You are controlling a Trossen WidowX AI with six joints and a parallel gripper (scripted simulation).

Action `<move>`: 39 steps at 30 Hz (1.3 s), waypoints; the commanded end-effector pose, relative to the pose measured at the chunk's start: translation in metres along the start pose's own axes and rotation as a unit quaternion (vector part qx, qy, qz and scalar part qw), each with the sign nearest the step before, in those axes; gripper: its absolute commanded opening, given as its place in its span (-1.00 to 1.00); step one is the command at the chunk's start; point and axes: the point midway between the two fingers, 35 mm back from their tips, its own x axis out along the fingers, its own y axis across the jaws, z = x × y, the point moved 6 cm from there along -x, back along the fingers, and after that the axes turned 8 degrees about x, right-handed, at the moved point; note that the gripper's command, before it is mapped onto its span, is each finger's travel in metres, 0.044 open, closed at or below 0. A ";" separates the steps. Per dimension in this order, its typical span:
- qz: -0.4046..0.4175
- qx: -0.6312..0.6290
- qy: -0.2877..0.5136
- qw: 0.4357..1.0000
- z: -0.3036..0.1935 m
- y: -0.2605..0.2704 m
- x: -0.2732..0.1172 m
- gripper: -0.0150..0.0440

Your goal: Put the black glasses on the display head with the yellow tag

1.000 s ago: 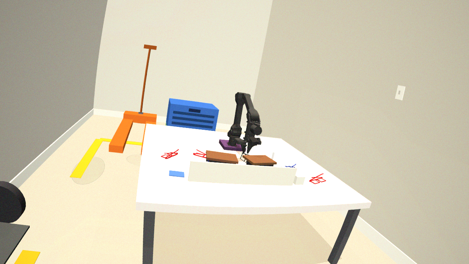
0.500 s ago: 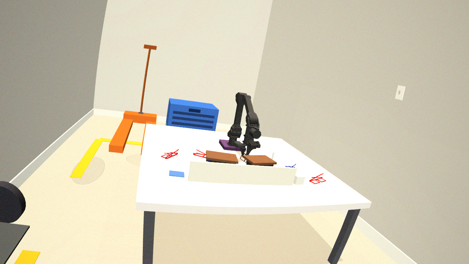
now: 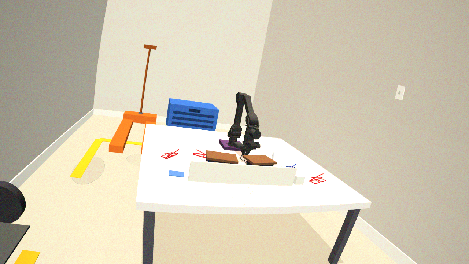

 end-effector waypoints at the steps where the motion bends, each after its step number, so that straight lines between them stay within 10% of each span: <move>1: 0.000 0.000 -0.001 1.000 0.000 0.000 0.000 -0.29; 39: 0.001 0.000 0.003 1.000 0.002 -0.001 -0.098 -0.49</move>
